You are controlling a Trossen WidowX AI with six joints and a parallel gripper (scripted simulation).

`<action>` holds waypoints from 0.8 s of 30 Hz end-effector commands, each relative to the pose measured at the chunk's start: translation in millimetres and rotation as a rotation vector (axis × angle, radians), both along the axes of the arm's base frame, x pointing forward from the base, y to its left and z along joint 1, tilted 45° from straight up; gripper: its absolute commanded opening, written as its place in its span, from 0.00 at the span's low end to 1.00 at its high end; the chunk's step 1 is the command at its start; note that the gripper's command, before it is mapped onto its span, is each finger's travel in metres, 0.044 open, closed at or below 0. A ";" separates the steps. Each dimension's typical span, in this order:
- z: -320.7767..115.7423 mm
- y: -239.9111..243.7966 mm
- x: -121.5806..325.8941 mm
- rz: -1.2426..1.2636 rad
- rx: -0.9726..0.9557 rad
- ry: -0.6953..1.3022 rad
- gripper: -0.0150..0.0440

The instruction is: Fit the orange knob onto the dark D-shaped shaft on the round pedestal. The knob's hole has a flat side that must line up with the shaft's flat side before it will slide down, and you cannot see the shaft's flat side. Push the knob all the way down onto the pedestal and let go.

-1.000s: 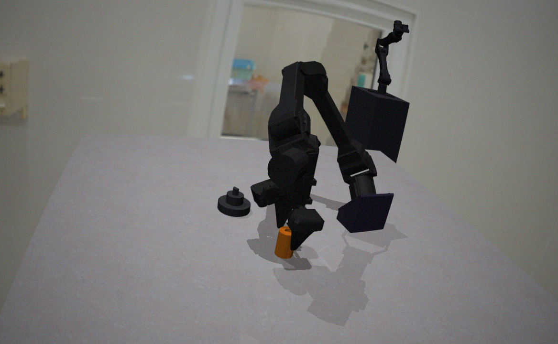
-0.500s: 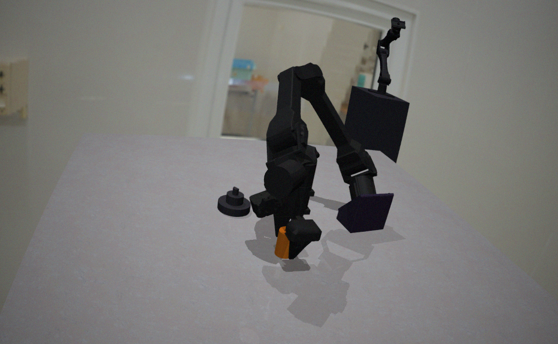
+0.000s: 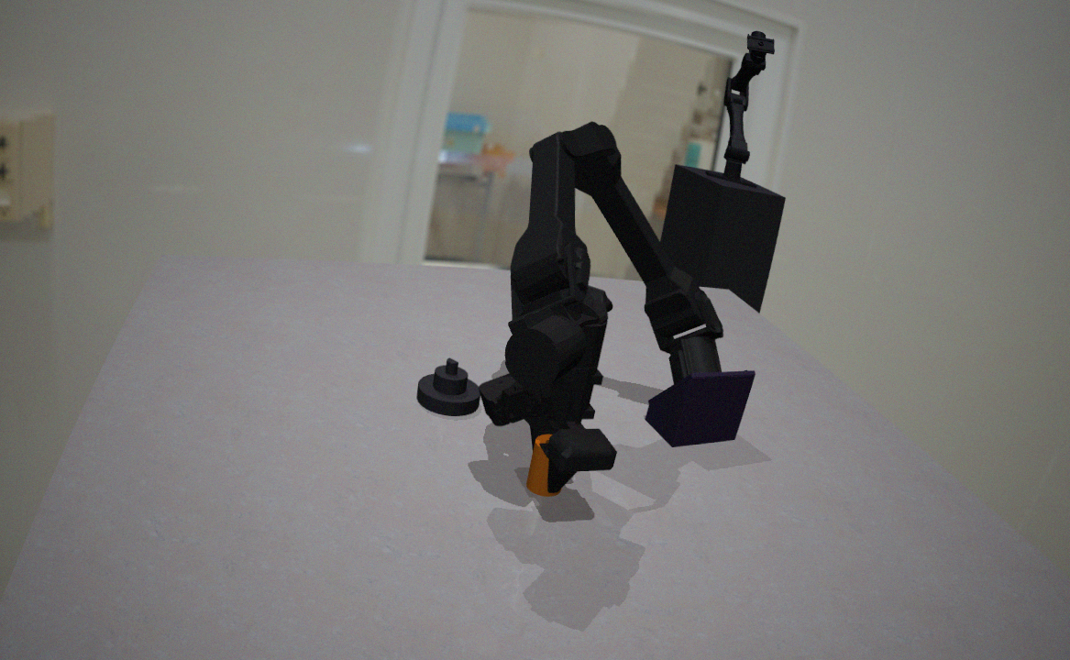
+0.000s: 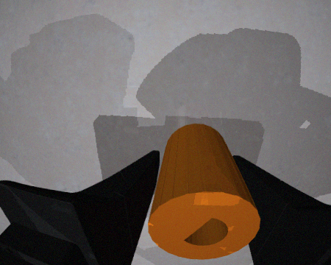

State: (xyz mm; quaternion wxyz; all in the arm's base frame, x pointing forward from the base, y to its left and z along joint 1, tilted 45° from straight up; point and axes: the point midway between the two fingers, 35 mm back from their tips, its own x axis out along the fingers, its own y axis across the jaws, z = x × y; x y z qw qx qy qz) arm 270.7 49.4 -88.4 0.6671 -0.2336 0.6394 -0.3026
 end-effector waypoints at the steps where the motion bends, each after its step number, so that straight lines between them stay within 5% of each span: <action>1: -0.3 -0.6 0.1 0.005 -0.003 0.003 0.49; 5: -0.3 -0.6 0.1 0.005 -0.003 0.003 0.44; 10: 8.3 10.6 3.2 0.006 0.000 0.003 0.25; 24: 67.1 72.8 6.5 0.007 0.006 0.004 0.25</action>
